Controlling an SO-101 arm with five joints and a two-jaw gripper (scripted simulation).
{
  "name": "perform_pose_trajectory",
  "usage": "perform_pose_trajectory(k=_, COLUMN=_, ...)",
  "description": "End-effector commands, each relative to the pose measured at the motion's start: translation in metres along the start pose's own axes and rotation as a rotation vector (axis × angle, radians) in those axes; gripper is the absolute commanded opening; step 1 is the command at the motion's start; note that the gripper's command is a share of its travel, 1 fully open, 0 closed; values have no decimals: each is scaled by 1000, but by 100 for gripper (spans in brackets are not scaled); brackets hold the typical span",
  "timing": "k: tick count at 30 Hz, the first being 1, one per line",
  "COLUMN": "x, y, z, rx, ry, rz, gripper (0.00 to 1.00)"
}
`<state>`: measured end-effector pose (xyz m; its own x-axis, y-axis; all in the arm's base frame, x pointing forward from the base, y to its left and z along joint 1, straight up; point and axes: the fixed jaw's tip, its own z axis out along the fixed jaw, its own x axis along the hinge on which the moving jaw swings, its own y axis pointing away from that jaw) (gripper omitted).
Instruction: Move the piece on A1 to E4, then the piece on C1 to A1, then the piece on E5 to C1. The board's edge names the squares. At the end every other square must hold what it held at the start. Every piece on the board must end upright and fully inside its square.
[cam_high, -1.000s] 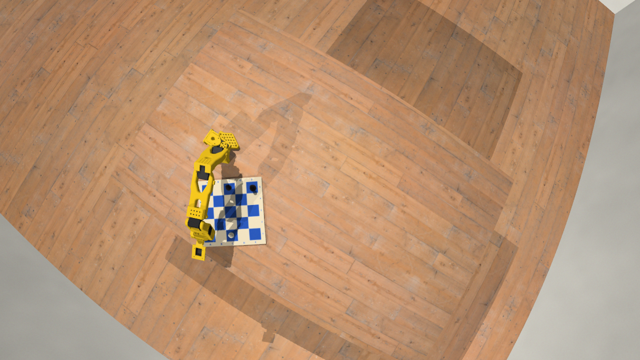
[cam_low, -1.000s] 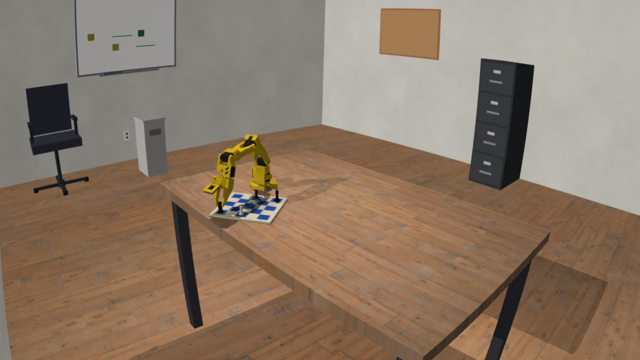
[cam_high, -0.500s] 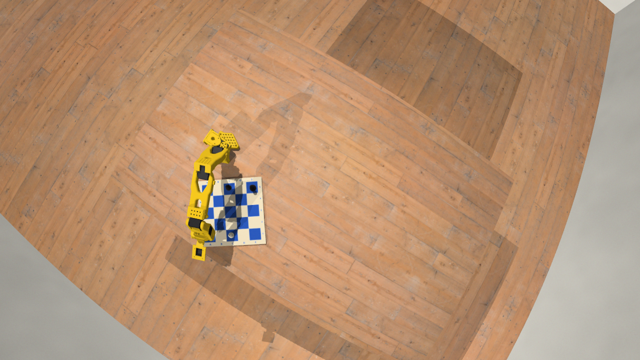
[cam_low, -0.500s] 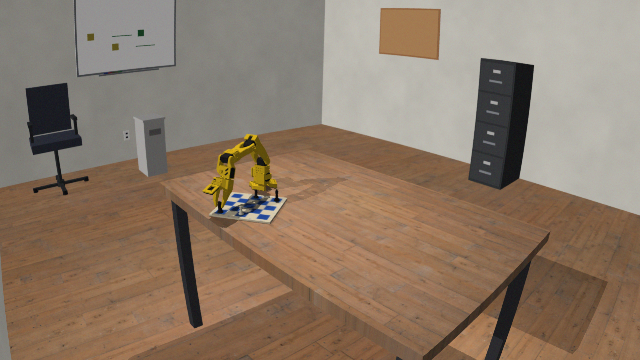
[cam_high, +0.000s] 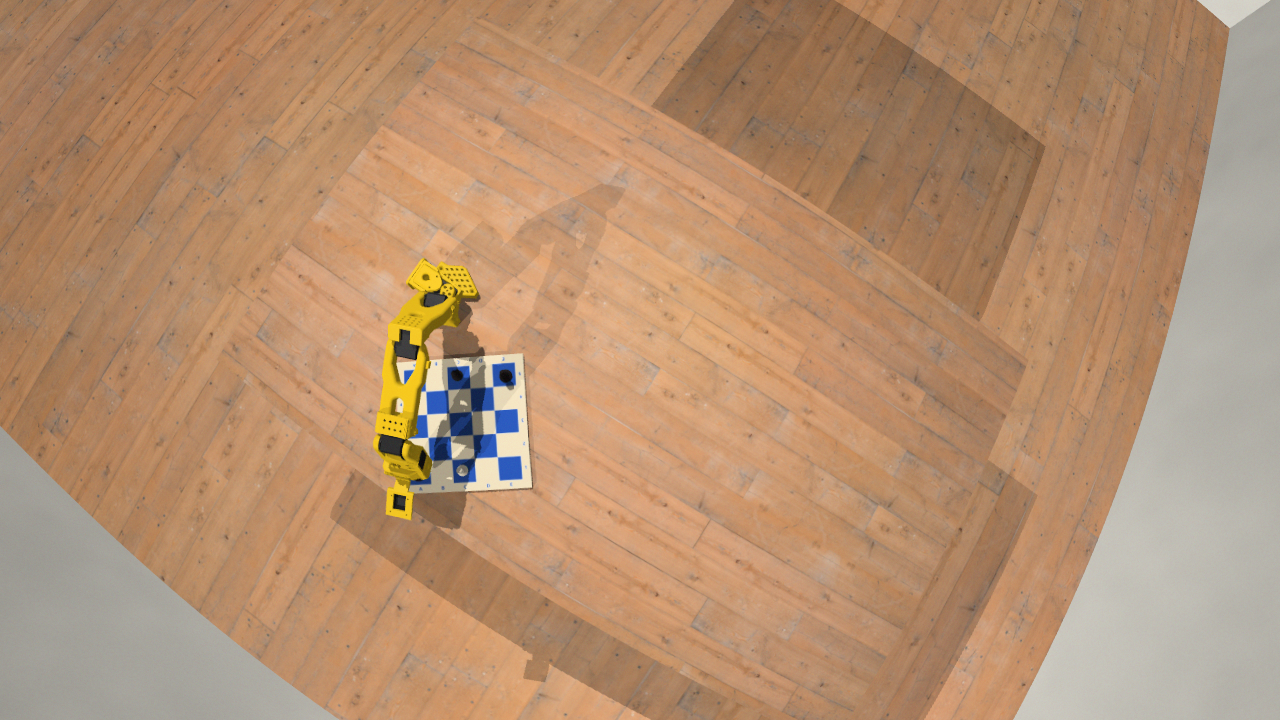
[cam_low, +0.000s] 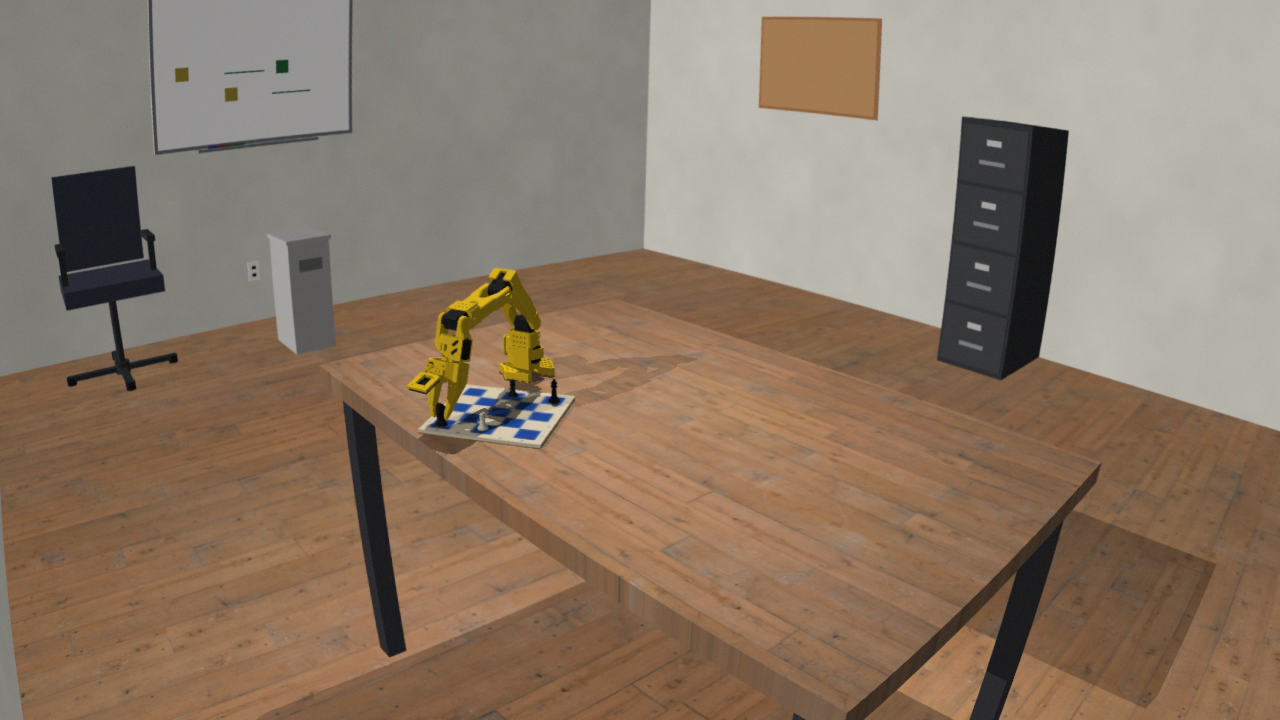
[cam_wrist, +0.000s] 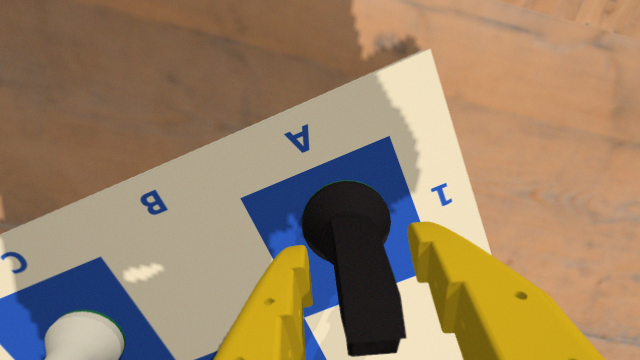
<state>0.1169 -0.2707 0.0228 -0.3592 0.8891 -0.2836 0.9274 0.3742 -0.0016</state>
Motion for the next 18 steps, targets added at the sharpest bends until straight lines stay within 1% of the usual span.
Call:
perform_pose_trajectory(k=1, x=0, y=-2, z=-3, rx=1, ry=-7, rz=16, gripper=13)
perform_pose_trajectory(k=18, x=-3, y=-2, z=-7, rx=1, ry=-8, rz=15, gripper=13)
